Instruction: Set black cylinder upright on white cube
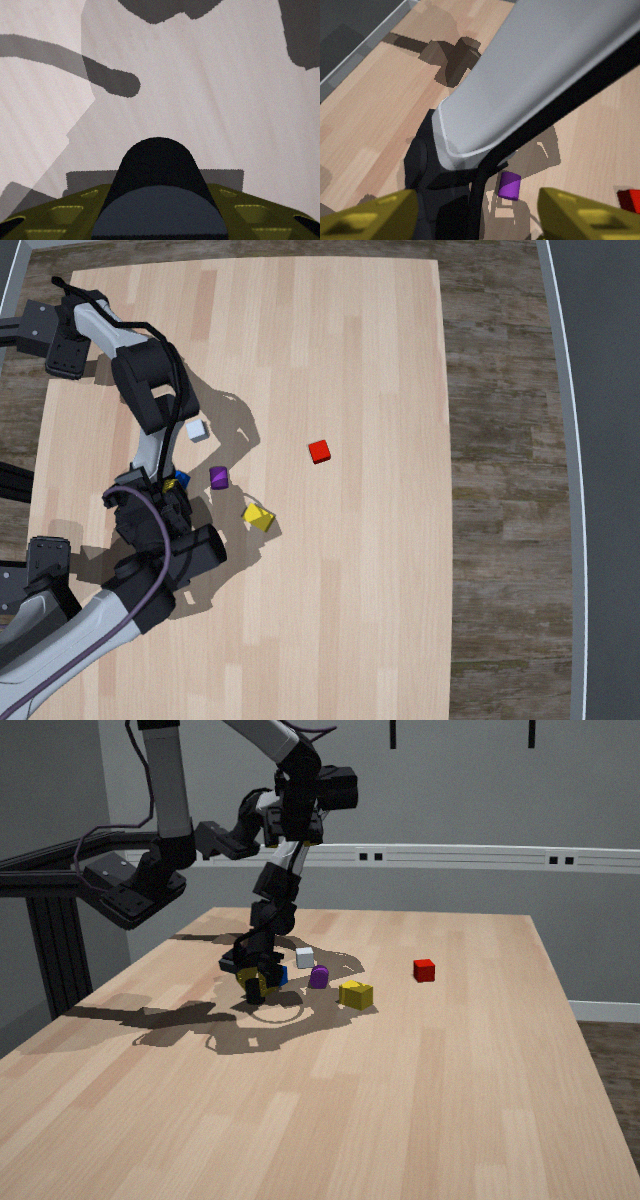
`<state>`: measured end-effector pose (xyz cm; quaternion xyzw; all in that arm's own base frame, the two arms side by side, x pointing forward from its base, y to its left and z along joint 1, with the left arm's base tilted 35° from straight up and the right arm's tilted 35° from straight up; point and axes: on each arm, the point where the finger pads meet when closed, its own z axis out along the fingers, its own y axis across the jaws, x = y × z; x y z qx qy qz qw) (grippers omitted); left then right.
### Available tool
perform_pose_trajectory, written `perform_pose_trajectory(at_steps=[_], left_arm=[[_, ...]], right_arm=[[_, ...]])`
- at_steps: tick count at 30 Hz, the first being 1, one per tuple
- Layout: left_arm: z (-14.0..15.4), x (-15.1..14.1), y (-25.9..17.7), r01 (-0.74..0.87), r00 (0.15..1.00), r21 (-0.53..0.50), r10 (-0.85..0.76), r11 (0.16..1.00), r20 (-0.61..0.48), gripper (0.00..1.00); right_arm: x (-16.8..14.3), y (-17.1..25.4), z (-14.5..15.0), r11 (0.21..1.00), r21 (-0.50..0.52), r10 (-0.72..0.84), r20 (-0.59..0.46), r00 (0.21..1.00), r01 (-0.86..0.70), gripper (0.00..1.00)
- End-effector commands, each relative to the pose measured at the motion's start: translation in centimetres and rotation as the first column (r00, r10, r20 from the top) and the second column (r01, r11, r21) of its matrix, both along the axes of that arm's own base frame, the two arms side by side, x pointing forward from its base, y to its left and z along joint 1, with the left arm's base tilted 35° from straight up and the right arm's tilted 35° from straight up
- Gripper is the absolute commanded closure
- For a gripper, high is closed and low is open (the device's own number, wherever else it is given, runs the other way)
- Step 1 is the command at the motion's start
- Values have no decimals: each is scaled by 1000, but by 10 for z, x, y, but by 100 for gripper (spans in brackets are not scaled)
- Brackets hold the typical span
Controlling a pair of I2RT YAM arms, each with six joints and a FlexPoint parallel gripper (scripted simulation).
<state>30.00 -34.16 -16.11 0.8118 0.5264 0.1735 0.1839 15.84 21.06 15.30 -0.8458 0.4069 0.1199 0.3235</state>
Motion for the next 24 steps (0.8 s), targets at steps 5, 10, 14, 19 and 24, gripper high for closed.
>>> perform_pose_trajectory(at_steps=[5, 10, 14, 19, 24], left_arm=[[46, -22, -16, 16, 1000, -28, -16, 999, 23, 68], [64, -36, -11, 27, 999, -5, -27, 1000, 18, 68], [79, -30, 2, 67, 998, -11, -67, 998, 6, 68], [89, -23, 22, 75, 997, -6, -75, 997, 1, 68], [114, -13, 78, 92, 996, 1, -92, 996, -7, 68]], right_arm=[[3, 0, 14, 1000, 22, -3, 37, 999, 2, 39], [3, 0, 14, 1000, 22, -3, 37, 999, 2, 39], [3, 0, 14, 1000, 22, -3, 37, 999, 2, 39], [3, -1, 14, 1000, 22, -3, 36, 999, 2, 39], [3, -1, 14, 1000, 22, -3, 36, 999, 2, 39]])
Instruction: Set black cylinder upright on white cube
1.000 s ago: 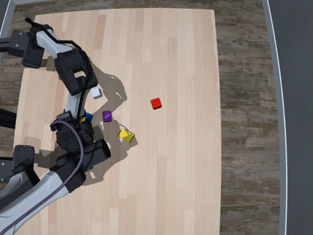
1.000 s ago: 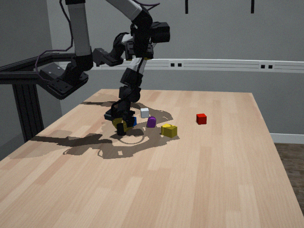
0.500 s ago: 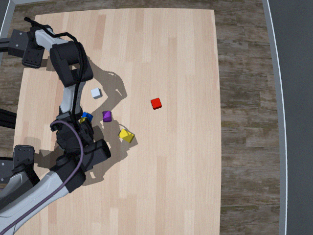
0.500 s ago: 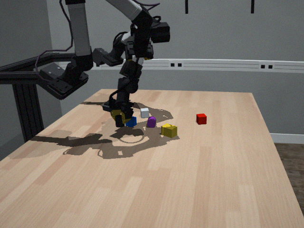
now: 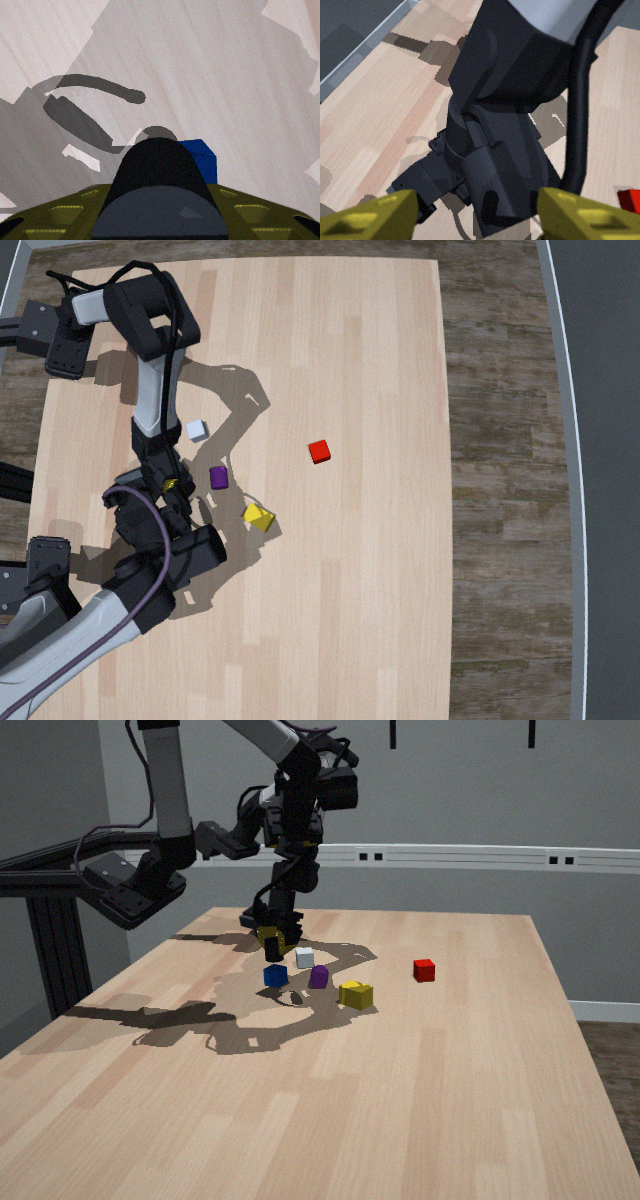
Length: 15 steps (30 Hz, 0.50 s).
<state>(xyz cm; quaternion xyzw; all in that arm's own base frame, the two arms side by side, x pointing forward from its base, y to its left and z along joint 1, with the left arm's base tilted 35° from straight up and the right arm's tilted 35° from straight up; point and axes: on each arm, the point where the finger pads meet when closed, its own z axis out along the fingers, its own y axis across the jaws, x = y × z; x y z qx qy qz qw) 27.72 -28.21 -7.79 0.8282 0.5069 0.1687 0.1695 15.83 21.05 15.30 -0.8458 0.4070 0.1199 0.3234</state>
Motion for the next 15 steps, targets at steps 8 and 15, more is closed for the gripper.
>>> perform_pose_trajectory(at_steps=[8, 15], left_arm=[[56, 10, 99, 17, 999, -56, -15, 998, 37, 68], [61, 3, 133, -8, 999, -60, 11, 998, 44, 68]], right_arm=[[3, 0, 14, 1000, 22, -3, 37, 999, 2, 39], [3, 0, 14, 1000, 22, -3, 37, 999, 2, 39]])
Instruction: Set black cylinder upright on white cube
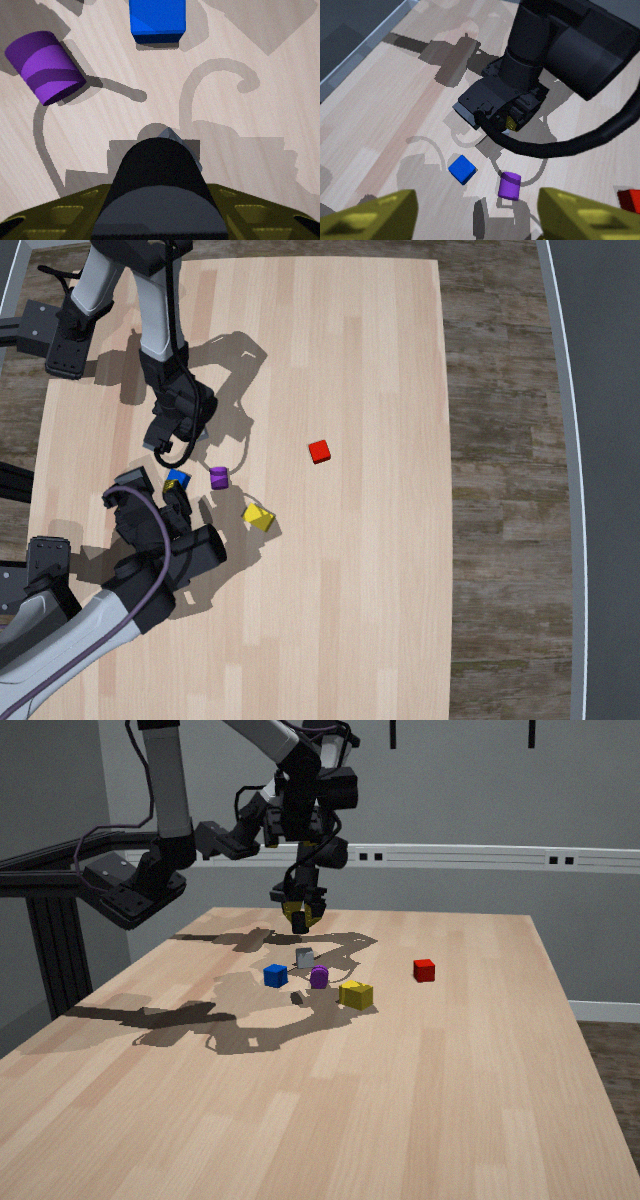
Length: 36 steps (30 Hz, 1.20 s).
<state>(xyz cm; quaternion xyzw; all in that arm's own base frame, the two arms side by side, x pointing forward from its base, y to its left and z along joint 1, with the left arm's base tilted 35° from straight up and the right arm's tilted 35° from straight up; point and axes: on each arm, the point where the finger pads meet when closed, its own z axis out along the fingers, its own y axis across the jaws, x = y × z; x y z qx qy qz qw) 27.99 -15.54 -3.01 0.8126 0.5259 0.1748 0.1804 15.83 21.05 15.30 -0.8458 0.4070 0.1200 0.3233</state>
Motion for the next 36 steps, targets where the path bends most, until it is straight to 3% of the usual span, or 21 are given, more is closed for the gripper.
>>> perform_pose_trajectory(at_steps=[1, 13, 26, 36], left_arm=[[13, -1, 12, 31, 999, -35, -30, 999, 27, 68], [12, -7, 26, 1, 1000, -28, -1, 1000, 23, 68], [-22, 31, 26, 11, 1000, -28, -10, 1000, 15, 68], [-40, 35, 32, 11, 1000, -27, -11, 1000, 13, 68]], right_arm=[[3, 0, 14, 1000, 22, -3, 37, 999, 2, 39], [3, 0, 14, 1000, 22, -3, 37, 999, 2, 39], [3, 0, 14, 1000, 22, -3, 37, 999, 2, 39], [3, -1, 14, 1000, 22, -3, 36, 999, 2, 39]])
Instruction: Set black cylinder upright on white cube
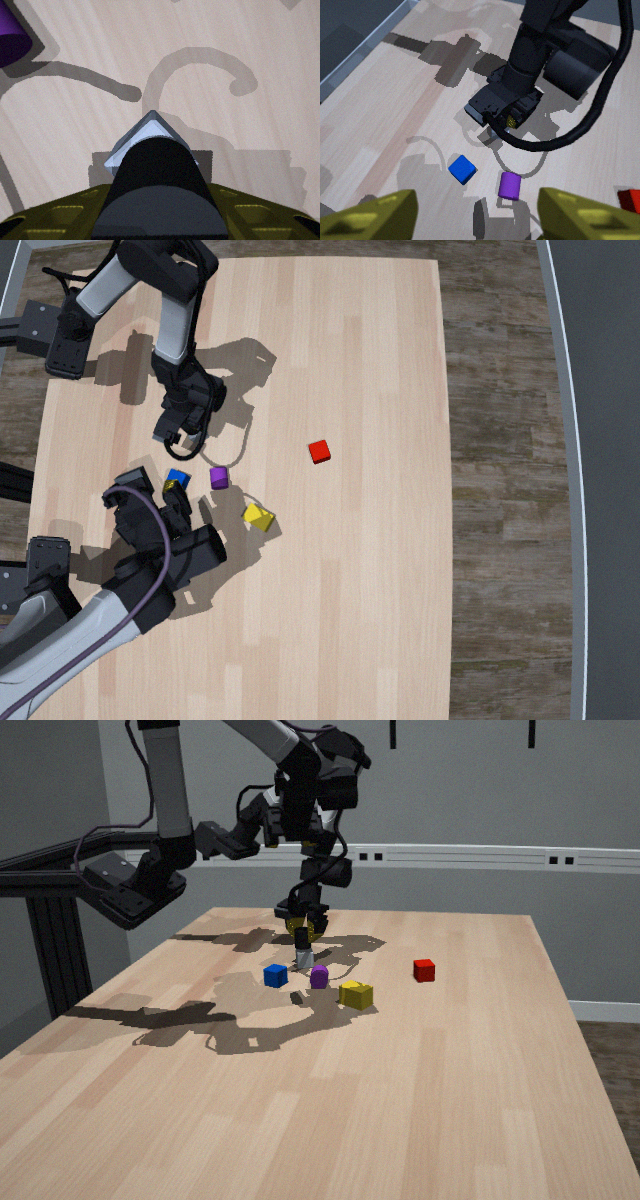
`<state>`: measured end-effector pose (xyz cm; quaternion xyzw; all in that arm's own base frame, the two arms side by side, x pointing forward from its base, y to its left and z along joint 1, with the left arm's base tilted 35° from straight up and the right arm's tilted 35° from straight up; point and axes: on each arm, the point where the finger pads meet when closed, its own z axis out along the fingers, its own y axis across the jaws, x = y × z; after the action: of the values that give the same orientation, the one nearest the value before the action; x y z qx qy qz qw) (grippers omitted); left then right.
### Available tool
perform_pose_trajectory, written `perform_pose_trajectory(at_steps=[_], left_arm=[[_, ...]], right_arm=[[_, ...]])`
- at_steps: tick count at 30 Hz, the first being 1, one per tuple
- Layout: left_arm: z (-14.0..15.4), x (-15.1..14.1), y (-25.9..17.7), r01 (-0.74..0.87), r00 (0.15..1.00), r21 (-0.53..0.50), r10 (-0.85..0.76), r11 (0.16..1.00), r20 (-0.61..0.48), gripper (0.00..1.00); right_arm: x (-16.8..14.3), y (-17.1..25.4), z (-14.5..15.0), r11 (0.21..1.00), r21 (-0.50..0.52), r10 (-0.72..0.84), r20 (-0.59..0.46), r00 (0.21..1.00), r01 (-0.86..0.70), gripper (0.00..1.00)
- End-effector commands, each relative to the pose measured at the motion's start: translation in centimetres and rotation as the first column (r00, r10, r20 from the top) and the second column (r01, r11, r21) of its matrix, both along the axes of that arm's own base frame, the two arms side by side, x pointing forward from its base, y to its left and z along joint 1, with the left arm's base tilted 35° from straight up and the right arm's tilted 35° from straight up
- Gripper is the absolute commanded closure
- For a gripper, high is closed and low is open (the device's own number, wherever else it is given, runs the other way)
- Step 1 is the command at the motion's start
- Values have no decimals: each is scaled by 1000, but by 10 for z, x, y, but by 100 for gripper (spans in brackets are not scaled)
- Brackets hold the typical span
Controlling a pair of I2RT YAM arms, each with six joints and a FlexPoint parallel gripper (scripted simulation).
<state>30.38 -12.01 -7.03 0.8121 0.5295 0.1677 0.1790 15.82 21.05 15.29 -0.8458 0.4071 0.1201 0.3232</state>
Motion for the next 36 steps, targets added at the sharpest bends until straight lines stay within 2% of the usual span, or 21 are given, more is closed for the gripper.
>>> perform_pose_trajectory(at_steps=[1, 5, 8, 9, 14, 22, 28, 31, 36], left_arm=[[0, 13, -4, 15, 1000, -18, -15, 1000, 24, 68], [-1, 15, -5, 15, 1000, -19, -15, 1000, 19, 68], [7, 8, -5, 15, 999, -23, -14, 1000, 42, 35], [10, 6, -4, 14, 999, -22, -13, 1000, 42, 32], [20, -4, -2, 12, 1000, -16, -11, 1000, 29, 32], [66, -27, 3, 13, 1000, -17, -13, 1000, 23, 32], [75, -37, 2, 76, 997, -60, -77, 995, -12, 32], [81, -43, 4, 121, 992, -112, -125, 986, -33, 32], [92, -42, 15, 124, 991, -163, -130, 979, -30, 32]], right_arm=[[3, 0, 14, 1000, 22, -3, 37, 999, 2, 39], [3, 0, 14, 1000, 22, -3, 37, 999, 2, 39], [3, 0, 14, 1000, 22, -3, 37, 999, 2, 39], [3, 0, 14, 1000, 22, -3, 37, 999, 2, 39], [3, 0, 14, 1000, 22, -3, 37, 999, 2, 39], [3, 0, 14, 1000, 22, -3, 37, 999, 2, 39], [3, 0, 14, 1000, 22, -3, 37, 999, 2, 39], [3, 0, 14, 1000, 22, -3, 36, 999, 2, 39], [3, 0, 14, 1000, 22, -3, 36, 999, 2, 39]])
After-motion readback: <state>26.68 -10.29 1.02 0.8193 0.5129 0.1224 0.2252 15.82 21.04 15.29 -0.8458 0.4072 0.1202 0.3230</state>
